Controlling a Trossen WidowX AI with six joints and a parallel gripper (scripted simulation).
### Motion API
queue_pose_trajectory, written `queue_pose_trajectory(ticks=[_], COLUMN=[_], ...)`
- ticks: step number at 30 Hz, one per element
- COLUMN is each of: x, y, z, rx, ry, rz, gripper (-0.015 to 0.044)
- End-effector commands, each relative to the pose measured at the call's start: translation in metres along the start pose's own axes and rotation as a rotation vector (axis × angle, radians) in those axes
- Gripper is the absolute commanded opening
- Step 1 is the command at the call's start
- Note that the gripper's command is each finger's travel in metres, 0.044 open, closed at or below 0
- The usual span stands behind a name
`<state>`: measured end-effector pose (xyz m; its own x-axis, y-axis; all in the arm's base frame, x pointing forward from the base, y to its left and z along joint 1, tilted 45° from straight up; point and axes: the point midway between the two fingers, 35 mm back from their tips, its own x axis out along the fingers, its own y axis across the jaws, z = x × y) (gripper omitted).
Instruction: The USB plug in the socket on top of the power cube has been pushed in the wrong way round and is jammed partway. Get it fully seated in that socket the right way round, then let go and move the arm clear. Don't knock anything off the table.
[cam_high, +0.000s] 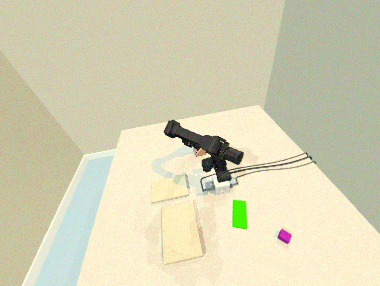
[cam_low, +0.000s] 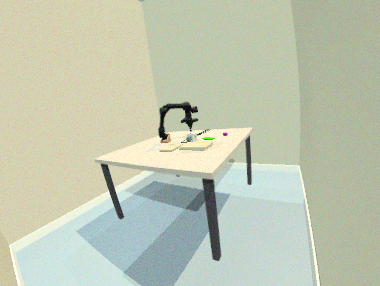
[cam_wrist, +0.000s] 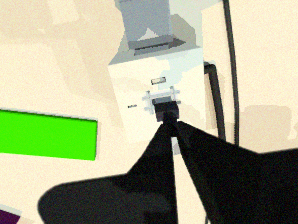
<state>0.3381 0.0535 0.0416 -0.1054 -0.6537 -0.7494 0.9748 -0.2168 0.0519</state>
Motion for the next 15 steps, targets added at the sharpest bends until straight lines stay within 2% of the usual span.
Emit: queue_pose_trajectory(ticks=[1,15], x=[0.0004,0.0021], y=[-0.0001,0.0], z=[-0.001,-0.0018], rx=[-0.007,-0.017], ry=[0.008,0.019], rz=[-0.001,-0.001], gripper=[0.0,0.0])
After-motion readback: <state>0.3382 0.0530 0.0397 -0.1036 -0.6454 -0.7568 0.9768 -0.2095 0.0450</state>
